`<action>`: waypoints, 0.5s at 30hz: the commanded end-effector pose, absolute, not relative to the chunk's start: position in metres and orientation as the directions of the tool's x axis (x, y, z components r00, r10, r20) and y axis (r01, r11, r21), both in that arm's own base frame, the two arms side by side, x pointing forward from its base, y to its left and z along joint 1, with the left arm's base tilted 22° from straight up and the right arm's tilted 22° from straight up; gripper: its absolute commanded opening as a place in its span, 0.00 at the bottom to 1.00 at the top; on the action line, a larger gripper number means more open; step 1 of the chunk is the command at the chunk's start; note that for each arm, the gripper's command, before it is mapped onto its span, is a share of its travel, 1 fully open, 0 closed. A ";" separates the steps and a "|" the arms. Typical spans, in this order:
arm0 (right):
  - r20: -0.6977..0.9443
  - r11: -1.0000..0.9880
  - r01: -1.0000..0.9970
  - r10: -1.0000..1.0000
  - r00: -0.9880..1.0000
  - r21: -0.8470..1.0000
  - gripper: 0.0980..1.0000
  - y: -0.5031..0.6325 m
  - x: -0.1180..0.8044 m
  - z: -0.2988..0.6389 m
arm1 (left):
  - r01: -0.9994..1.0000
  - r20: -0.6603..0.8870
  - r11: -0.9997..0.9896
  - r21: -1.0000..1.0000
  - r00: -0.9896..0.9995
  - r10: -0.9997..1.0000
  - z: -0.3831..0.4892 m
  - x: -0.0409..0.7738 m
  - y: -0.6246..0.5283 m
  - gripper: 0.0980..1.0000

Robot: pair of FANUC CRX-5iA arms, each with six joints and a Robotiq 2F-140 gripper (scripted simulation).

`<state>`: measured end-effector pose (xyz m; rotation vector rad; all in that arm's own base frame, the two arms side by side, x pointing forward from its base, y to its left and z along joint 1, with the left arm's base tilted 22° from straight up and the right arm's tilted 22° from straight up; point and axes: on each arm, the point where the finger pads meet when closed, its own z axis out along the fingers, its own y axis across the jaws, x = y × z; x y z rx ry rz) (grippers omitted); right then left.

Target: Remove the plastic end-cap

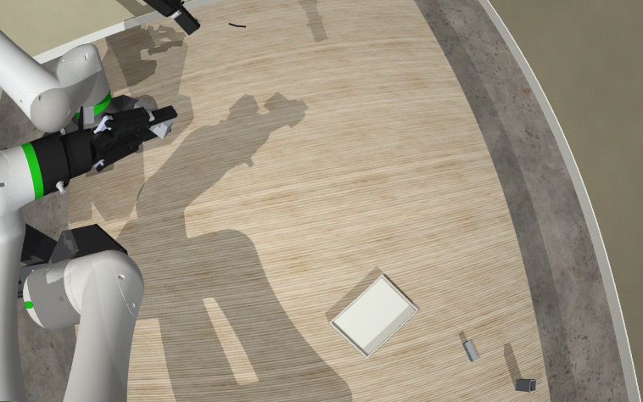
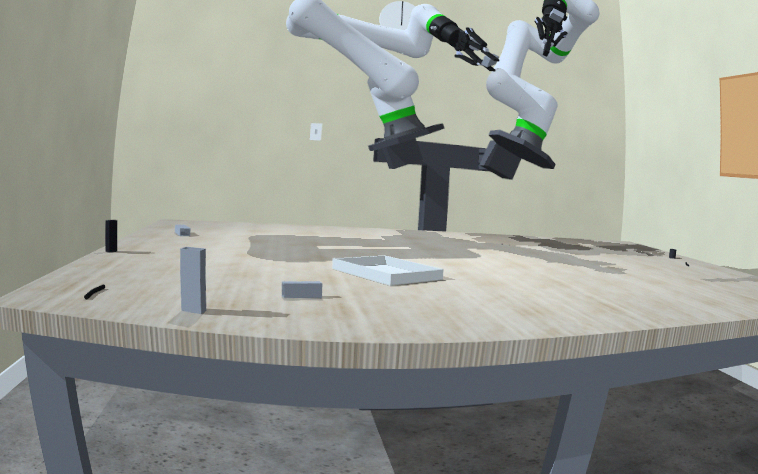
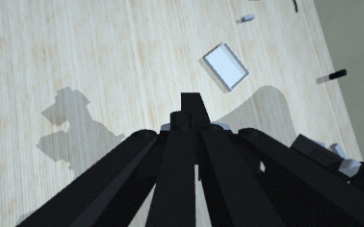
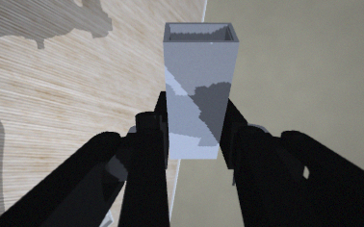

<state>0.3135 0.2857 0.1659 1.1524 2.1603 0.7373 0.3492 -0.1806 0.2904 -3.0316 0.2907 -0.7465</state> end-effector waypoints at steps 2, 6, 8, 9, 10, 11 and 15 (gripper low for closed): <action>-0.227 0.475 0.538 0.857 -0.462 0.696 0.00 0.286 0.313 0.167 | -0.166 0.418 -0.985 -0.053 0.892 -0.173 0.294 0.363 -0.172 0.00; -0.227 0.475 0.538 0.857 -0.462 0.696 0.00 0.286 0.313 0.167 | -0.138 0.349 -0.989 -0.059 0.925 -0.150 0.296 0.390 -0.152 0.00; -0.227 0.475 0.538 0.857 -0.462 0.696 0.00 0.286 0.313 0.167 | -0.123 0.315 -0.991 -0.060 0.939 -0.136 0.296 0.403 -0.140 0.00; -0.227 0.475 0.538 0.857 -0.462 0.696 0.00 0.286 0.313 0.167 | -0.118 0.301 -0.991 -0.060 0.945 -0.130 0.295 0.408 -0.135 0.00; -0.227 0.475 0.538 0.857 -0.462 0.696 0.00 0.286 0.313 0.167 | -0.113 0.288 -0.992 -0.059 0.949 -0.125 0.295 0.413 -0.131 0.00; -0.227 0.475 0.538 0.857 -0.462 0.696 0.00 0.286 0.313 0.167 | -0.108 0.274 -0.992 -0.059 0.954 -0.120 0.295 0.418 -0.126 0.00; -0.227 0.475 0.538 0.857 -0.462 0.696 0.00 0.286 0.313 0.167 | -0.095 0.236 -0.994 -0.056 0.966 -0.105 0.294 0.431 -0.113 0.00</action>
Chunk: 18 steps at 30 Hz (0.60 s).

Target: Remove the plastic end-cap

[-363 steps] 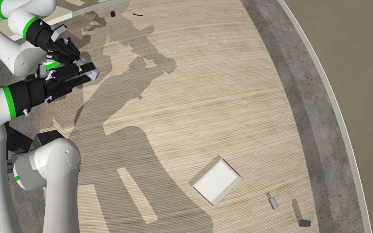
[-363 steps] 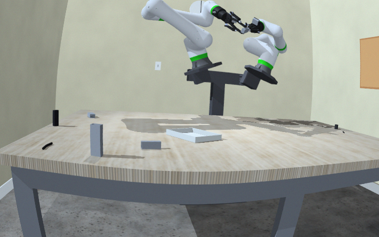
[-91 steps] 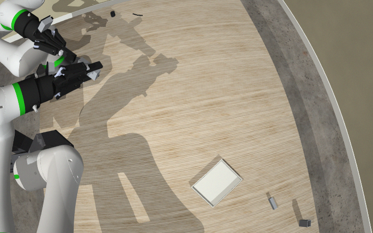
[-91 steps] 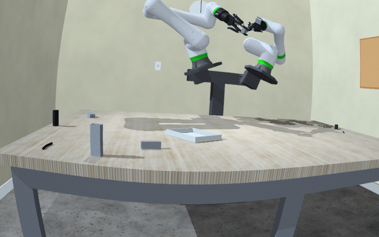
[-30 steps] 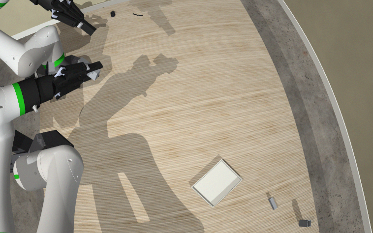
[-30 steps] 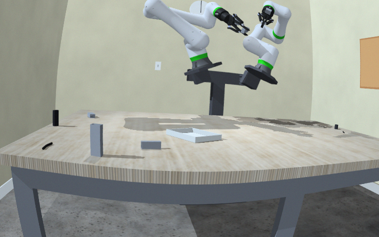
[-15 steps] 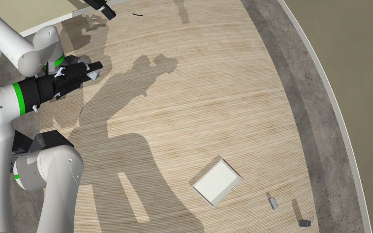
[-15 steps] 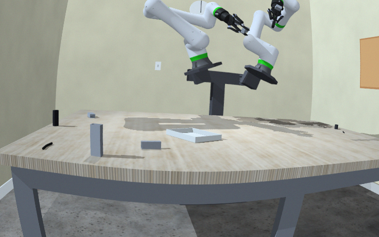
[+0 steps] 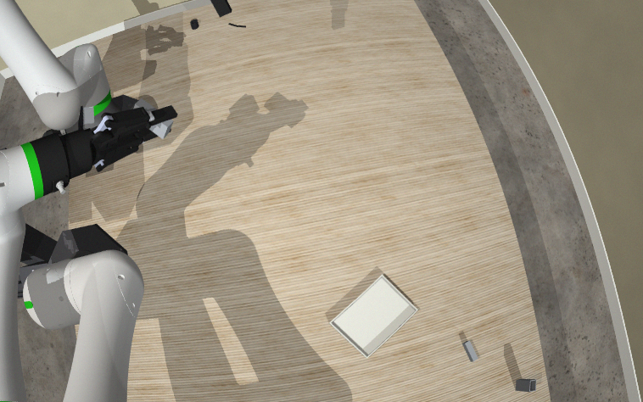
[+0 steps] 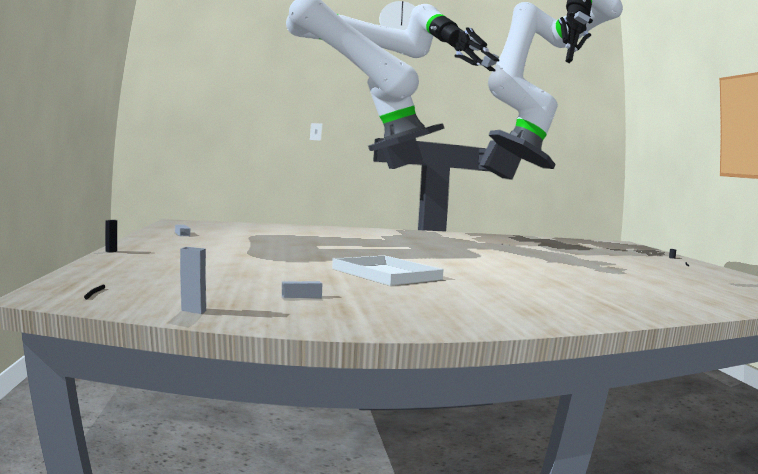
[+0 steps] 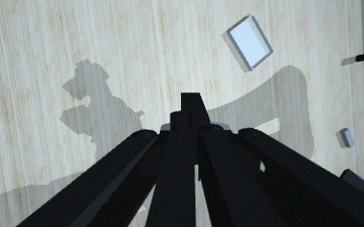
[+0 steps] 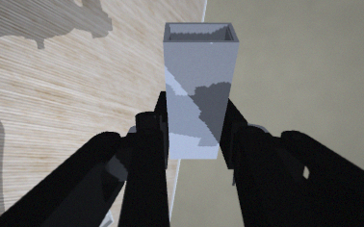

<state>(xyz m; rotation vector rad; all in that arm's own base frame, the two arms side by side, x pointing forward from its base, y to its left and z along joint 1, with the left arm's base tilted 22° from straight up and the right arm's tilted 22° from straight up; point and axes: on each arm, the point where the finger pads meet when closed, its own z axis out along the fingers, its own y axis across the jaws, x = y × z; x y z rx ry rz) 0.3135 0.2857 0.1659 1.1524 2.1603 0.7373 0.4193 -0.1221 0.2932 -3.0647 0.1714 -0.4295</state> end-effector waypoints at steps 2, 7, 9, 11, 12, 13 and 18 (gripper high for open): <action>-0.227 0.475 0.538 0.857 -0.462 0.696 0.00 0.286 0.313 0.167 | -0.090 0.219 -0.995 -0.053 0.971 -0.099 0.293 0.437 -0.106 0.00; -0.227 0.475 0.538 0.857 -0.462 0.696 0.00 0.286 0.313 0.167 | -0.071 0.167 -0.996 -0.047 0.983 -0.078 0.290 0.454 -0.086 0.00; -0.227 0.475 0.538 0.857 -0.462 0.696 0.00 0.286 0.313 0.167 | -0.058 0.134 -0.997 -0.041 0.989 -0.063 0.286 0.465 -0.072 0.00; -0.227 0.475 0.538 0.857 -0.462 0.696 0.00 0.286 0.313 0.167 | -0.047 0.105 -0.998 -0.035 0.993 -0.051 0.283 0.474 -0.059 0.00; -0.227 0.475 0.538 0.857 -0.462 0.696 0.00 0.286 0.313 0.167 | -0.043 0.093 -0.999 -0.032 0.995 -0.046 0.282 0.478 -0.054 0.00; -0.227 0.475 0.538 0.857 -0.462 0.696 0.00 0.286 0.313 0.167 | -0.038 0.080 -0.999 -0.029 0.996 -0.040 0.280 0.482 -0.048 0.00; -0.227 0.475 0.538 0.857 -0.462 0.696 0.00 0.286 0.313 0.167 | -0.023 0.036 -1.000 -0.015 0.999 -0.024 0.275 0.493 -0.027 0.00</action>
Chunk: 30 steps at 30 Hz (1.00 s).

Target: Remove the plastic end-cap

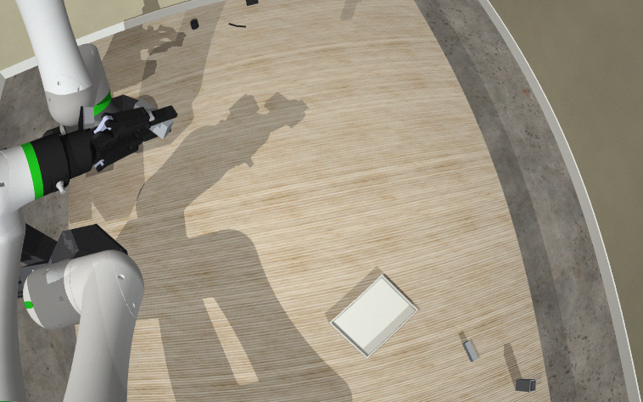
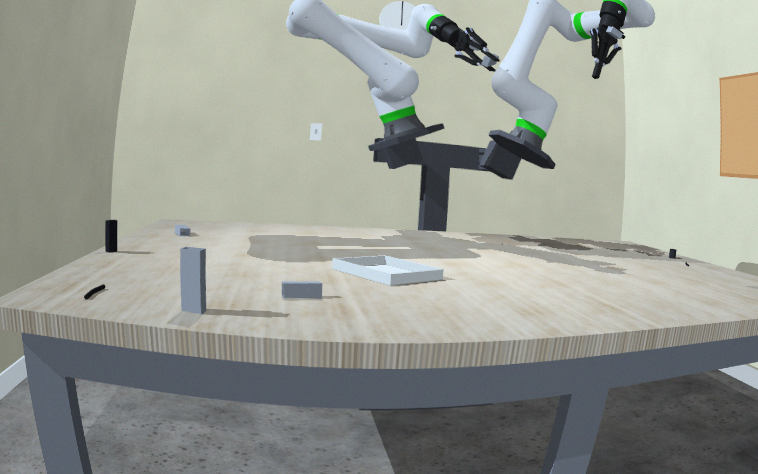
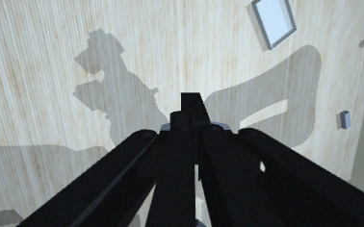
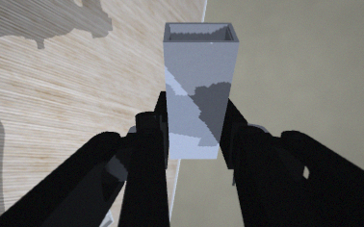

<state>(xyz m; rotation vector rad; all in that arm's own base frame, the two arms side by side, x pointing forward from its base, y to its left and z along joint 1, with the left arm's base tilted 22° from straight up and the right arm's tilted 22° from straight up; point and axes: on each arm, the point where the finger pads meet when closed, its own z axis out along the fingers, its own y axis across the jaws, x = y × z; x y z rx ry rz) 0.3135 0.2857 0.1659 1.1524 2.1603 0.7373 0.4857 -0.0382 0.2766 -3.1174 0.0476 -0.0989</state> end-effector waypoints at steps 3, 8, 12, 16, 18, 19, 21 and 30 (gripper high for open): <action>-0.227 0.475 0.538 0.857 -0.462 0.696 0.00 0.286 0.313 0.167 | -0.018 0.023 -1.000 -0.012 1.000 -0.019 0.273 0.497 -0.022 0.00; -0.227 0.475 0.538 0.857 -0.462 0.696 0.00 0.286 0.313 0.167 | -0.009 0.002 -1.000 -0.004 1.000 -0.009 0.270 0.502 -0.010 0.00; -0.227 0.475 0.538 0.857 -0.462 0.696 0.00 0.286 0.313 0.167 | -0.008 0.005 -1.000 -0.004 1.000 -0.008 0.271 0.501 -0.009 0.00; -0.227 0.475 0.538 0.857 -0.462 0.696 0.00 0.286 0.313 0.167 | -0.005 0.004 -1.000 -0.002 1.000 -0.005 0.272 0.501 -0.006 0.00; -0.227 0.475 0.538 0.857 -0.462 0.696 0.00 0.286 0.313 0.167 | -0.004 0.003 -1.000 -0.002 1.000 -0.004 0.272 0.501 -0.004 0.00; -0.227 0.475 0.538 0.857 -0.462 0.696 0.00 0.286 0.313 0.167 | -0.004 0.003 -1.000 -0.002 1.000 -0.004 0.272 0.501 -0.004 0.00; -0.227 0.475 0.538 0.857 -0.462 0.696 0.00 0.286 0.313 0.167 | -0.004 0.003 -1.000 -0.002 1.000 -0.004 0.272 0.501 -0.004 0.00; -0.129 0.271 0.686 0.959 -0.252 0.676 0.00 0.275 0.345 0.169 | -0.003 0.003 -1.000 -0.001 1.000 -0.003 0.272 0.500 -0.003 0.00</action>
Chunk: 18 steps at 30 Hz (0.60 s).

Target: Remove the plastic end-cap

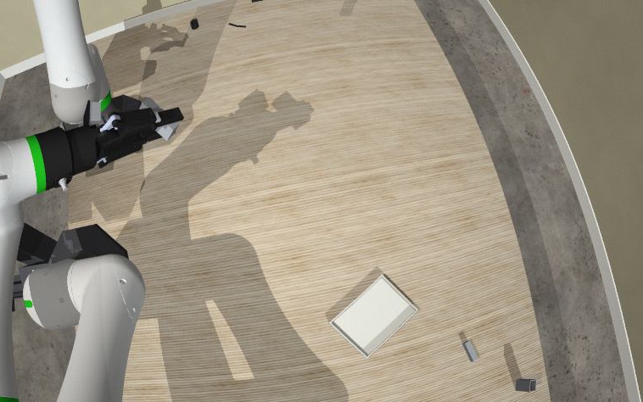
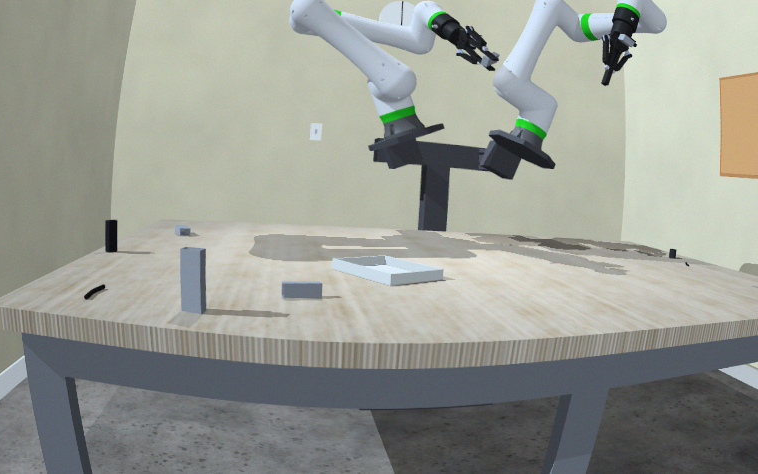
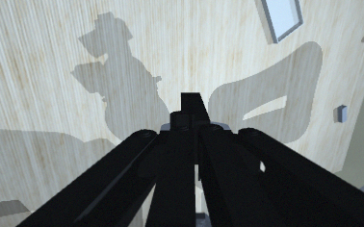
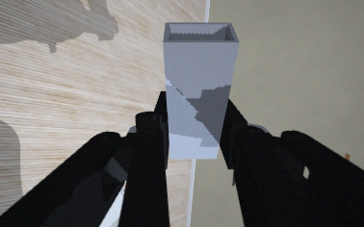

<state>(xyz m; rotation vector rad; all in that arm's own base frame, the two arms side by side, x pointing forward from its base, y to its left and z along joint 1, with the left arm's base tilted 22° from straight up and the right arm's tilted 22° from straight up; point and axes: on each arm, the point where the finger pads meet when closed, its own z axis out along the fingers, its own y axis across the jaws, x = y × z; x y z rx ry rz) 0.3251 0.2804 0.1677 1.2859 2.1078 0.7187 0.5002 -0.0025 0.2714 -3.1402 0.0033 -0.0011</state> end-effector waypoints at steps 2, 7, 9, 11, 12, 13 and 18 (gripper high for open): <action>-0.095 0.188 0.724 0.981 -0.167 0.664 0.00 0.271 0.356 0.169 | -0.003 0.003 -1.000 -0.001 1.000 -0.003 0.272 0.500 -0.003 0.00; -0.063 0.102 0.753 0.995 -0.081 0.650 0.00 0.267 0.368 0.168 | -0.003 0.003 -1.000 -0.001 1.000 -0.003 0.272 0.500 -0.003 0.00; -0.035 0.024 0.771 0.999 -0.002 0.636 0.00 0.263 0.379 0.167 | -0.003 0.003 -1.000 -0.001 1.000 -0.003 0.272 0.500 -0.003 0.00; 0.004 -0.098 0.784 0.993 0.121 0.613 0.00 0.257 0.395 0.164 | -0.003 0.003 -1.000 -0.001 1.000 -0.003 0.272 0.500 -0.003 0.00; 0.001 -0.088 0.784 0.994 0.111 0.615 0.00 0.257 0.394 0.164 | -0.003 0.003 -1.000 -0.001 1.000 -0.003 0.272 0.500 -0.003 0.00; 0.004 -0.100 0.784 0.992 0.123 0.612 0.00 0.257 0.396 0.164 | -0.003 0.003 -1.000 -0.001 1.000 -0.003 0.272 0.500 -0.003 0.00; 0.049 -0.252 0.775 0.960 0.276 0.579 0.00 0.248 0.417 0.158 | -0.003 0.003 -1.000 -0.001 1.000 -0.003 0.272 0.500 -0.003 0.00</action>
